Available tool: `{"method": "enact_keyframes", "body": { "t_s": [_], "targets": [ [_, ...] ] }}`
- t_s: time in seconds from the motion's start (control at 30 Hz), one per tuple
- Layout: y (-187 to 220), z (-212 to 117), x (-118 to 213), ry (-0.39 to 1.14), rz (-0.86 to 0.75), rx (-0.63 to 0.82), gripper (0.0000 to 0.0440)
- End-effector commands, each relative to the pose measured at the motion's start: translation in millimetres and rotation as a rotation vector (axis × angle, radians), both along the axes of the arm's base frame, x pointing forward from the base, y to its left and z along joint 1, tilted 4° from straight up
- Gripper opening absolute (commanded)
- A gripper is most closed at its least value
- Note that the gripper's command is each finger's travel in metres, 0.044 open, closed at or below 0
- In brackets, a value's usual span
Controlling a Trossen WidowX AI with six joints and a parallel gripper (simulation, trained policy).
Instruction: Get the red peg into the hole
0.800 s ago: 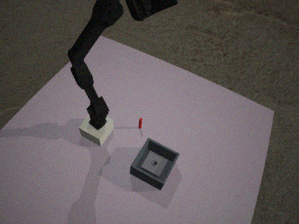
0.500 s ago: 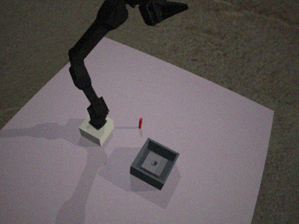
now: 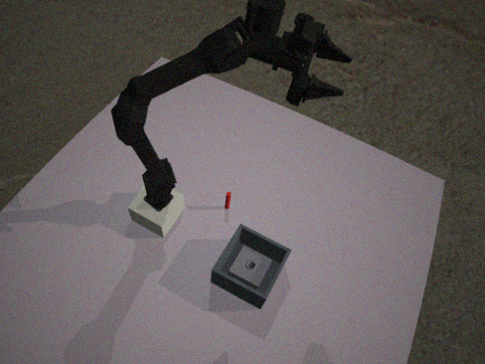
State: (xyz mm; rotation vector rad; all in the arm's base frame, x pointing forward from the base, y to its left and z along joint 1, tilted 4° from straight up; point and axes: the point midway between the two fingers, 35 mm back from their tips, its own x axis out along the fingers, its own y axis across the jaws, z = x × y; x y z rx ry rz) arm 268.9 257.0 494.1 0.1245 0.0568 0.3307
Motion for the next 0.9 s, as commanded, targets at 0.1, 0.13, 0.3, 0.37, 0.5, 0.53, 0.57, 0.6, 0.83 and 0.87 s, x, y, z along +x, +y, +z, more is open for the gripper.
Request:
{"method": "enact_keyframes", "body": {
  "t_s": [0.1, 0.13, 0.3, 0.37, 0.5, 0.53, 0.57, 0.6, 0.83, 0.87],
  "targets": [
    [8, -88, 6, 0.242, 0.041, -0.026, 0.0440],
    [8, -100, 6, 0.279, 0.042, -0.028, 0.0440],
    [4, -158, 2, 0.462, 0.032, -0.032, 0.0440],
    [1, -179, 0, 0.534, 0.021, -0.032, 0.0440],
    [-7, -219, -6, 0.676, -0.015, -0.028, 0.0440],
    [-10, -228, -8, 0.710, -0.027, -0.026, 0.0440],
    [-12, -237, -10, 0.744, -0.039, -0.024, 0.0440],
    [-15, -246, -12, 0.778, -0.053, -0.022, 0.0440],
    [-37, -300, -29, 1.001, -0.171, -0.003, 0.0440],
    [-40, -307, -32, 1.031, -0.191, 0.000, 0.0440]
  ]
}}
